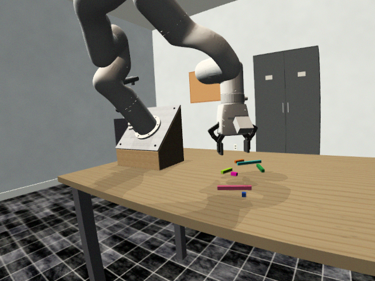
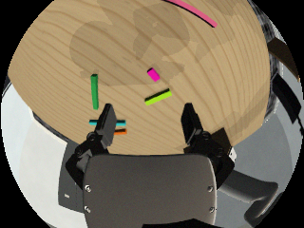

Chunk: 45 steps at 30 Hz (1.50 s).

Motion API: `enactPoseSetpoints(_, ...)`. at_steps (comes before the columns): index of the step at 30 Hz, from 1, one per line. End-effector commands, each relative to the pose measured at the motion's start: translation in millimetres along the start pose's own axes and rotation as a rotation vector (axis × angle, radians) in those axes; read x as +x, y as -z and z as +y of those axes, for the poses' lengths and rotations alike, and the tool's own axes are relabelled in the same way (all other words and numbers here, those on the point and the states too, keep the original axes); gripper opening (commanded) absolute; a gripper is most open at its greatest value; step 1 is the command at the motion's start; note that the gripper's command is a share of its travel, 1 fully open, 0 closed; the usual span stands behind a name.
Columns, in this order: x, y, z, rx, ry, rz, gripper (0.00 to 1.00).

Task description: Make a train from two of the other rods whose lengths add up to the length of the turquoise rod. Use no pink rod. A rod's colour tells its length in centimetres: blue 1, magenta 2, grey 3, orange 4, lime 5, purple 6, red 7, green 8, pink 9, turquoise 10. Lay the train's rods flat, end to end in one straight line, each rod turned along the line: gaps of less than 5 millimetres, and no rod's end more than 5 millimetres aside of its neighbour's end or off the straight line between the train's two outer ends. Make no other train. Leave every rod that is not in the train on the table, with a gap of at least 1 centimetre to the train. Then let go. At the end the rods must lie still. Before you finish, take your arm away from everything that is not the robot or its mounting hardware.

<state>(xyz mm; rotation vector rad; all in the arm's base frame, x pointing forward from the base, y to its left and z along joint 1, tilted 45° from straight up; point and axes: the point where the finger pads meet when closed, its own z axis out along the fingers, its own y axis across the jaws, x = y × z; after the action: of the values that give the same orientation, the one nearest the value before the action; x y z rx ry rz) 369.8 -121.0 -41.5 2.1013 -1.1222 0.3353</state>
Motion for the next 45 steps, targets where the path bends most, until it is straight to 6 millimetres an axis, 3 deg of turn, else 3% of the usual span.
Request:
enactPoseSetpoints(1,1,1,-1,0.003,-0.001,0.001,1.00)
enactPoseSetpoints(34,3,1,-1,0.003,-0.010,0.001,1.00)
enactPoseSetpoints(36,36,2,3,0.007,-0.165,-0.004,1.00)
enactPoseSetpoints(38,44,2,5,0.007,-0.205,-0.005,1.00)
enactPoseSetpoints(45,101,2,21,0.009,-0.469,-0.009,1.00)
